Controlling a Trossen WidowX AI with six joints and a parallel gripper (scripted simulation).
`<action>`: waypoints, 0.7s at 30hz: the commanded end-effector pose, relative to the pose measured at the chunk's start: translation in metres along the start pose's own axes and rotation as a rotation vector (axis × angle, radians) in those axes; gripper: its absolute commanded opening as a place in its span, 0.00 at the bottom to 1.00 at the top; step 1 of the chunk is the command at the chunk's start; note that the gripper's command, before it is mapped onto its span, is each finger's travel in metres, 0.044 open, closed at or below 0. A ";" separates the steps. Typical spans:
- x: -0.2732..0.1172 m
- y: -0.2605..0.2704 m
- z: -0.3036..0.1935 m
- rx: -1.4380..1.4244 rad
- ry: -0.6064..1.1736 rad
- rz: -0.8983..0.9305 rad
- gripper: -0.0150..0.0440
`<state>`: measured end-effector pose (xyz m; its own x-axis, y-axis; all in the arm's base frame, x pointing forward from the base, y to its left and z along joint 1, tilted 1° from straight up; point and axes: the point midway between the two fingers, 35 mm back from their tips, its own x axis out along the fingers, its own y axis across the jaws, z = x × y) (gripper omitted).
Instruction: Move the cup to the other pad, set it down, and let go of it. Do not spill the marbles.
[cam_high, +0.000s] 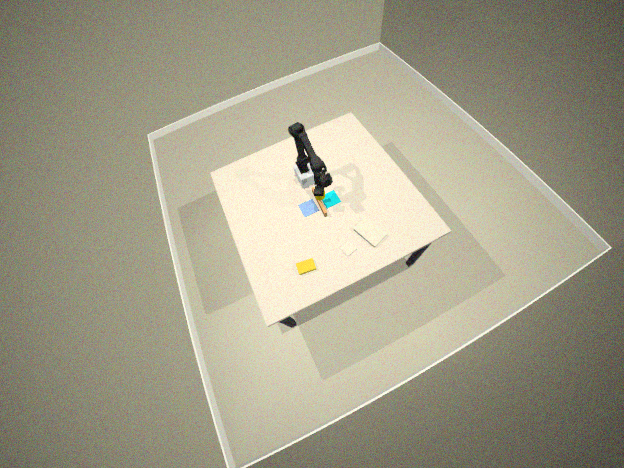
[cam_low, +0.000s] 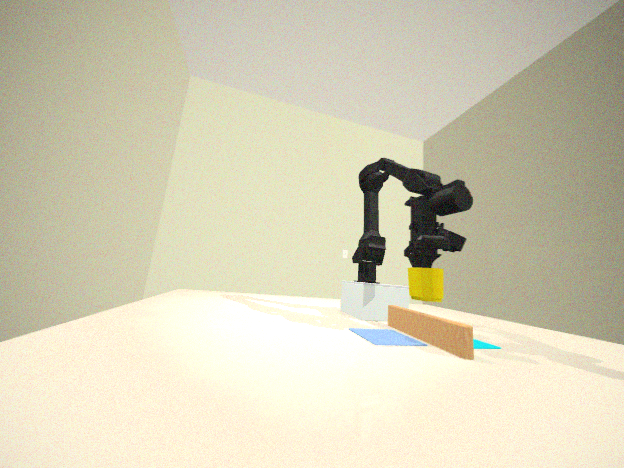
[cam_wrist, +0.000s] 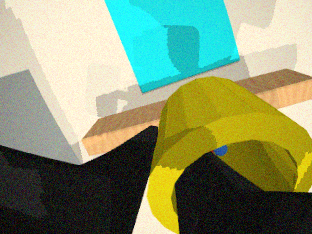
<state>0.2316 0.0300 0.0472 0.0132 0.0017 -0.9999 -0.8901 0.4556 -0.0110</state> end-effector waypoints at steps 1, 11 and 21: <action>-0.001 0.003 0.007 0.006 0.000 -0.001 0.25; -0.001 0.011 0.023 0.006 -0.002 0.000 0.25; -0.002 0.020 0.039 0.006 -0.004 0.001 0.25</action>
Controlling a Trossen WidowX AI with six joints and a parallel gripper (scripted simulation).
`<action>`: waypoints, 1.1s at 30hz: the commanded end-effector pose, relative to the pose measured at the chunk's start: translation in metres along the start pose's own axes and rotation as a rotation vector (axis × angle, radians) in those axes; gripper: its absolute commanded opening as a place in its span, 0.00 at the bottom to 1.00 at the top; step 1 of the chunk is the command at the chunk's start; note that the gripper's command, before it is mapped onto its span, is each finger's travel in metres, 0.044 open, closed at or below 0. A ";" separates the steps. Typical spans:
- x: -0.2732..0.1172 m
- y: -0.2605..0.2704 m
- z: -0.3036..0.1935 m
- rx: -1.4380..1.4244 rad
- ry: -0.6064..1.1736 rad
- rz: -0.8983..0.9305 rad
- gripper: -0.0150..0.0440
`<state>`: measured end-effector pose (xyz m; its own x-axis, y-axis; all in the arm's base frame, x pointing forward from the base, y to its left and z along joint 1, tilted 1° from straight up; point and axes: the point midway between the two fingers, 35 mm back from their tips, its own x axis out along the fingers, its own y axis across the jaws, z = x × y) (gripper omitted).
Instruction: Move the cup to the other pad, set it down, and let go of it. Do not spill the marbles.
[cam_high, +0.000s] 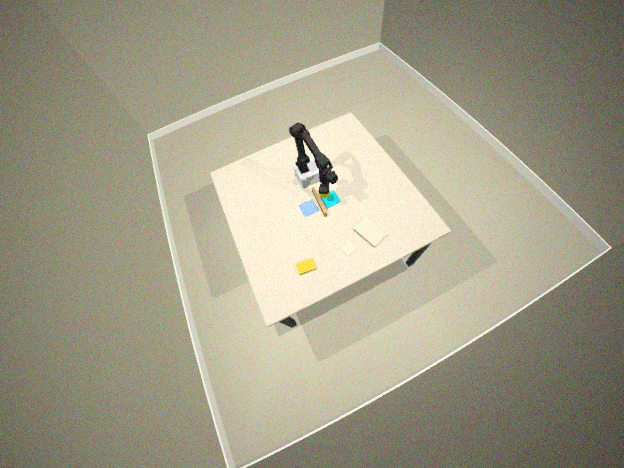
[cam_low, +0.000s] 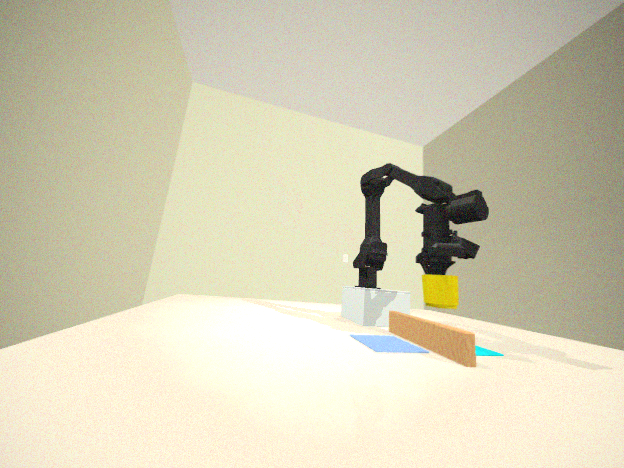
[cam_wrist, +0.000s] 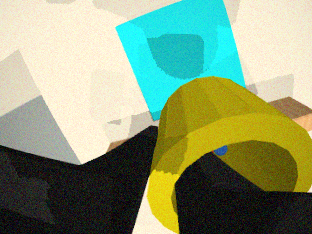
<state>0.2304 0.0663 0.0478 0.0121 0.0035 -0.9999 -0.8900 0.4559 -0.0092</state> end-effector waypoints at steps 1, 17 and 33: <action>-0.001 0.003 0.009 0.005 -0.003 -0.001 0.25; -0.002 0.016 0.032 0.005 -0.005 0.001 0.25; 0.020 0.015 0.033 0.005 -0.005 0.001 0.25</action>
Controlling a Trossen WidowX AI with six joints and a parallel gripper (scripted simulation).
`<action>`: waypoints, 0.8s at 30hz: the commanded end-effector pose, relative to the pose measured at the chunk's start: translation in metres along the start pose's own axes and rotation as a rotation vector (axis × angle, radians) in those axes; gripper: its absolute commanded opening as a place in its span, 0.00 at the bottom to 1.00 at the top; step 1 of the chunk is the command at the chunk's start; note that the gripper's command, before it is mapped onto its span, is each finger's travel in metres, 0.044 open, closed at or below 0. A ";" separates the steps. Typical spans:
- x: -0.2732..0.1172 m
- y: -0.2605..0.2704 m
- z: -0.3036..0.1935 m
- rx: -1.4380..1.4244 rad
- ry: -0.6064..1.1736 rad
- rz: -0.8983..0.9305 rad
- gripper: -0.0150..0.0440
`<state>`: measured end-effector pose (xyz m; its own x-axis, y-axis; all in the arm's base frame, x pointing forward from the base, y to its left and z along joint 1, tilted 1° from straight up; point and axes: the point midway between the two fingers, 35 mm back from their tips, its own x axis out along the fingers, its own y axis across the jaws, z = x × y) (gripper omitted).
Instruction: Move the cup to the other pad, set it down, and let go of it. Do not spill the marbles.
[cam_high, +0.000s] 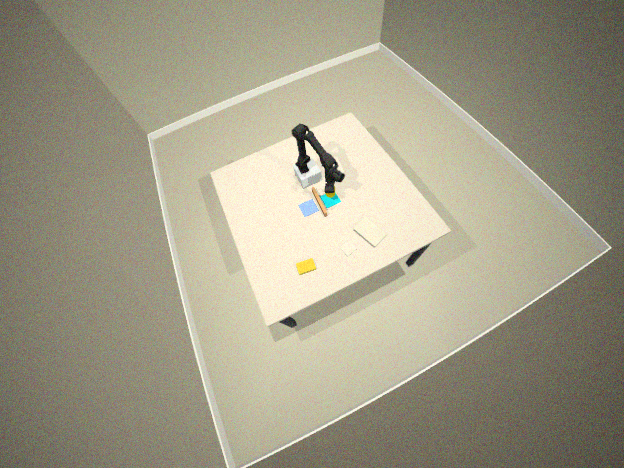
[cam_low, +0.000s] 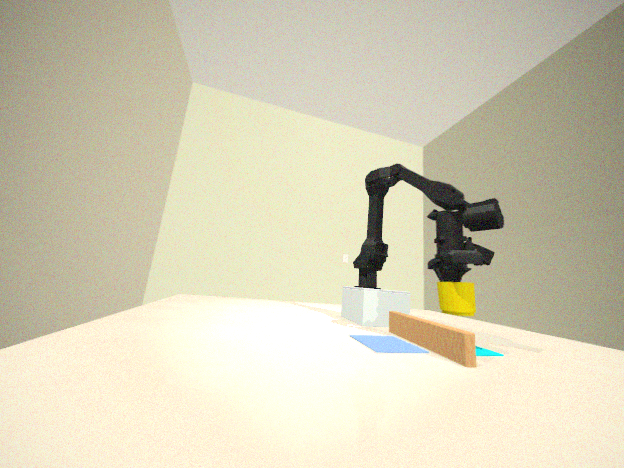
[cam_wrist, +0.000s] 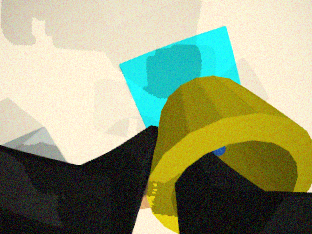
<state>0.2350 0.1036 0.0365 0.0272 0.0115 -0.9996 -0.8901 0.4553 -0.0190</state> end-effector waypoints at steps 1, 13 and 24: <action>0.010 0.002 -0.002 0.006 0.009 0.010 0.25; 0.029 0.002 -0.001 0.006 0.009 0.010 0.25; 0.046 0.003 -0.002 0.006 0.009 0.011 0.25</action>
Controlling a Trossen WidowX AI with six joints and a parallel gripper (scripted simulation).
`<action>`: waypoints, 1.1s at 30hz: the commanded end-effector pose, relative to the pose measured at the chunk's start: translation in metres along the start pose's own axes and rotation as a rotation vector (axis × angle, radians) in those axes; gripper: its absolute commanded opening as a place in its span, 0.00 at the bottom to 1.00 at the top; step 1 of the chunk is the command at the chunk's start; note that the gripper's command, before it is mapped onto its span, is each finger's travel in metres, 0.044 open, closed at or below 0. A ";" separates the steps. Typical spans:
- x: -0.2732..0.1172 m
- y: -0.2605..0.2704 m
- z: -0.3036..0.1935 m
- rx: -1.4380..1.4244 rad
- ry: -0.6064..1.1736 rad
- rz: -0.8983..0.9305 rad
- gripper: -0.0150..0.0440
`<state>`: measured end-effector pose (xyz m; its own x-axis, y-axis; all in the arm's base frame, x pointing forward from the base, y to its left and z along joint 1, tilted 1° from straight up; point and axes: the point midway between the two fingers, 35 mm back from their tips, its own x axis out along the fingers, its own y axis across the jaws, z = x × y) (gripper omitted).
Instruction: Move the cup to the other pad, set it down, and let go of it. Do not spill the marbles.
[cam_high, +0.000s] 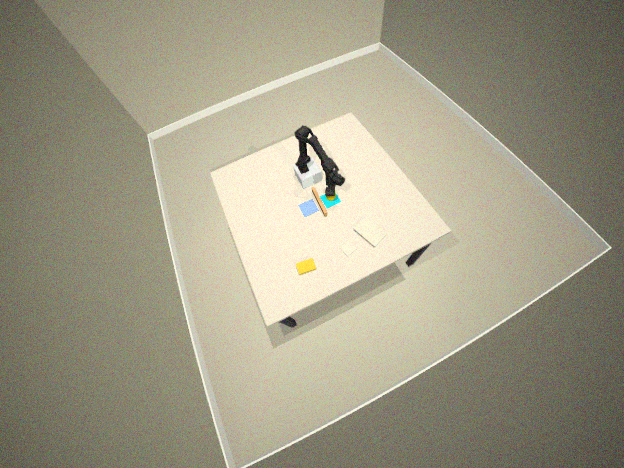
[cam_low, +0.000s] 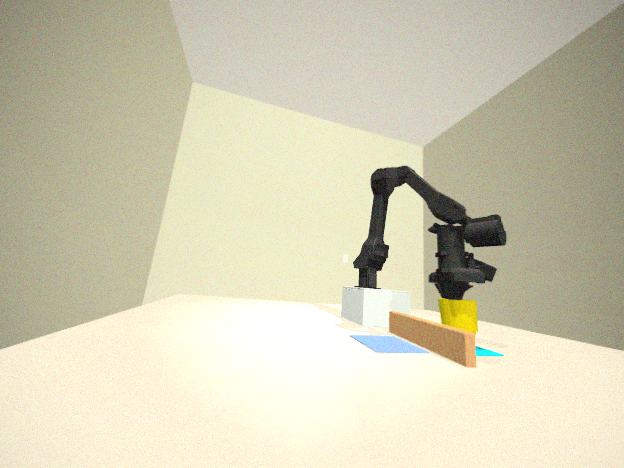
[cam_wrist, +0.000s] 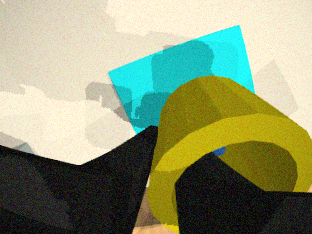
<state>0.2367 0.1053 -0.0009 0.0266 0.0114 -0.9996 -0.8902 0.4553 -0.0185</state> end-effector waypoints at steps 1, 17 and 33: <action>0.010 0.003 -0.003 0.006 0.009 0.010 0.25; 0.025 0.005 -0.004 0.006 0.009 0.010 0.25; 0.022 0.003 -0.002 0.000 0.004 0.003 0.39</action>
<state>0.2335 0.1046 -0.0233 0.0211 0.0090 -0.9997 -0.8903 0.4552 -0.0147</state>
